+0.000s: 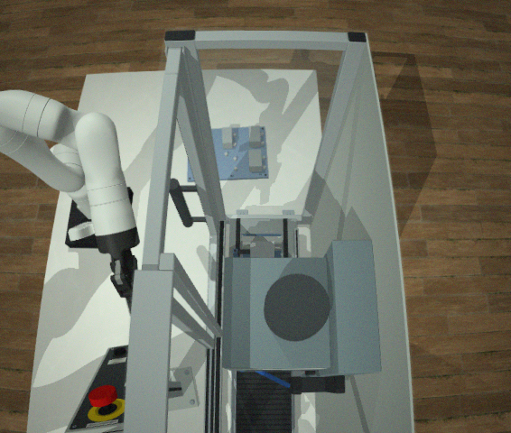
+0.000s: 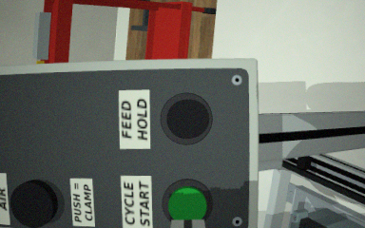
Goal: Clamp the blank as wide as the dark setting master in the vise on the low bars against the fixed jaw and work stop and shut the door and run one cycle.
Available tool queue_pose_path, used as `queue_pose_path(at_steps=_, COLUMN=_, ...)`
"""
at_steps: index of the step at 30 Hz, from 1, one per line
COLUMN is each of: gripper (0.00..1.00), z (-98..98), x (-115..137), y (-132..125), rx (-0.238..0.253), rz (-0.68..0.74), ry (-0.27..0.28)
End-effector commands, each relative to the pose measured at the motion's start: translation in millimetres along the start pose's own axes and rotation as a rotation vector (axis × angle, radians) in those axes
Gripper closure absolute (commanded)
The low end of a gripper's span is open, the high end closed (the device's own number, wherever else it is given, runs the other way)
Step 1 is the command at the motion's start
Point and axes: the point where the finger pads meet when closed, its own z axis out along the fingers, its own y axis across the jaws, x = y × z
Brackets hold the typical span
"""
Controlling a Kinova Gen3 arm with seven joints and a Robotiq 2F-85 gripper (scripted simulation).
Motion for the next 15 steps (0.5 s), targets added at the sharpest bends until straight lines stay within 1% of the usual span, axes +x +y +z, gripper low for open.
queue_pose_path(at_steps=1, gripper=0.90, z=-0.1, x=-0.2, y=-0.5, rx=0.001, rz=0.001, ry=0.000)
queue_pose_path(at_steps=6, gripper=0.90, z=7.9, x=-0.1, y=-0.5, rx=0.001, rz=0.001, ry=0.000)
queue_pose_path(at_steps=15, gripper=0.90, z=7.9, x=-0.1, y=-0.5, rx=0.001, rz=0.001, ry=0.000)
